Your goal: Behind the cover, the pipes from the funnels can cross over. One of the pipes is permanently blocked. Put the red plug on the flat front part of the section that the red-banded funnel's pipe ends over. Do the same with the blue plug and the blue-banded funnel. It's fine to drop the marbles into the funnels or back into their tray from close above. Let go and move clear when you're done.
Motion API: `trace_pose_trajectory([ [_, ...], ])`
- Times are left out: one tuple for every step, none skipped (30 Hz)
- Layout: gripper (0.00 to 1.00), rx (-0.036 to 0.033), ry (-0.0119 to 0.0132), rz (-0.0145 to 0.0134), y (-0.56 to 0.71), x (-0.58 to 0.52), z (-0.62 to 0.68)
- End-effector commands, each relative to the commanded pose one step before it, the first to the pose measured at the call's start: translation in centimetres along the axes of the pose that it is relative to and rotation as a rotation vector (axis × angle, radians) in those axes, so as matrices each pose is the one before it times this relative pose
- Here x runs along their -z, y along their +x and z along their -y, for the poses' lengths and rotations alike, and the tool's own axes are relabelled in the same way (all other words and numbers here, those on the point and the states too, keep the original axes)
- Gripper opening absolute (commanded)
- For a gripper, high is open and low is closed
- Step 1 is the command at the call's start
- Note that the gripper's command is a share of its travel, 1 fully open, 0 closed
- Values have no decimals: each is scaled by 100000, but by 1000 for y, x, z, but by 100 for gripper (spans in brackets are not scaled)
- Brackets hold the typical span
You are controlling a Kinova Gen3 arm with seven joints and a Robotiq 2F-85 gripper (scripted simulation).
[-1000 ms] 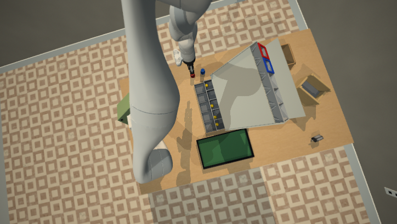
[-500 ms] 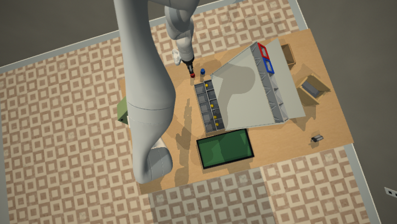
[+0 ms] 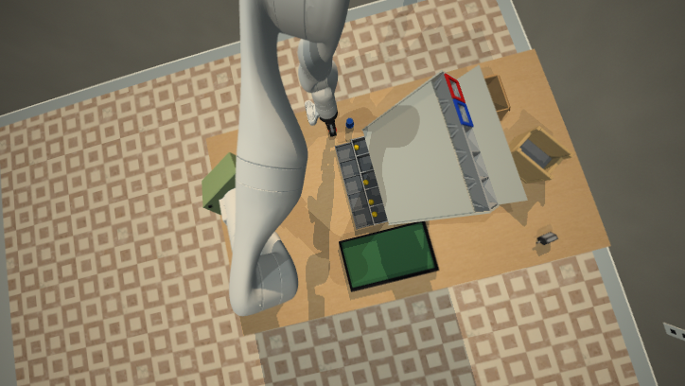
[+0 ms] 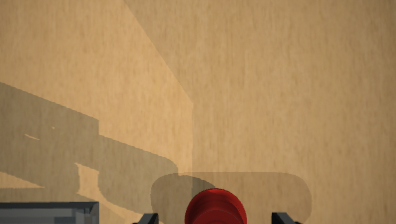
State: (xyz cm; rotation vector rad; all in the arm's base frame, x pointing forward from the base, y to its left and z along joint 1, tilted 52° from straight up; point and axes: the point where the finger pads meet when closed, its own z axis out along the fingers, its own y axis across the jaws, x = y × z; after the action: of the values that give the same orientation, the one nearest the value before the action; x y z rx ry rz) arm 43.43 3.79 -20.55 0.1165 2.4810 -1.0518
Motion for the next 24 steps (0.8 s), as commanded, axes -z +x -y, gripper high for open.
trace_pose_trajectory([
  [70, 142, 158, -80, 101, -229, -34],
  [70, 0, 0, 0, 0, 0, 0],
  [70, 0, 0, 0, 0, 0, 0],
  [70, 0, 0, 0, 0, 0, 0],
  [70, 0, 0, 0, 0, 0, 0],
  [70, -104, -289, 148, -41, -2423, 21],
  [70, 0, 0, 0, 0, 0, 0],
  [70, 0, 0, 0, 0, 0, 0],
  [70, 0, 0, 0, 0, 0, 0],
  [70, 0, 0, 0, 0, 0, 0],
  [70, 0, 0, 0, 0, 0, 0],
  [70, 0, 0, 0, 0, 0, 0],
  [70, 0, 0, 0, 0, 0, 0],
  [70, 0, 0, 0, 0, 0, 0],
  [70, 0, 0, 0, 0, 0, 0],
  [70, 0, 0, 0, 0, 0, 0],
  [70, 0, 0, 0, 0, 0, 0],
  [70, 0, 0, 0, 0, 0, 0],
  [70, 0, 0, 0, 0, 0, 0],
  [70, 0, 0, 0, 0, 0, 0],
  [70, 0, 0, 0, 0, 0, 0],
  [70, 0, 0, 0, 0, 0, 0],
  [0, -11, -29, 13, -11, 17, -11],
  [0, 0, 0, 0, 0, 0, 0],
])
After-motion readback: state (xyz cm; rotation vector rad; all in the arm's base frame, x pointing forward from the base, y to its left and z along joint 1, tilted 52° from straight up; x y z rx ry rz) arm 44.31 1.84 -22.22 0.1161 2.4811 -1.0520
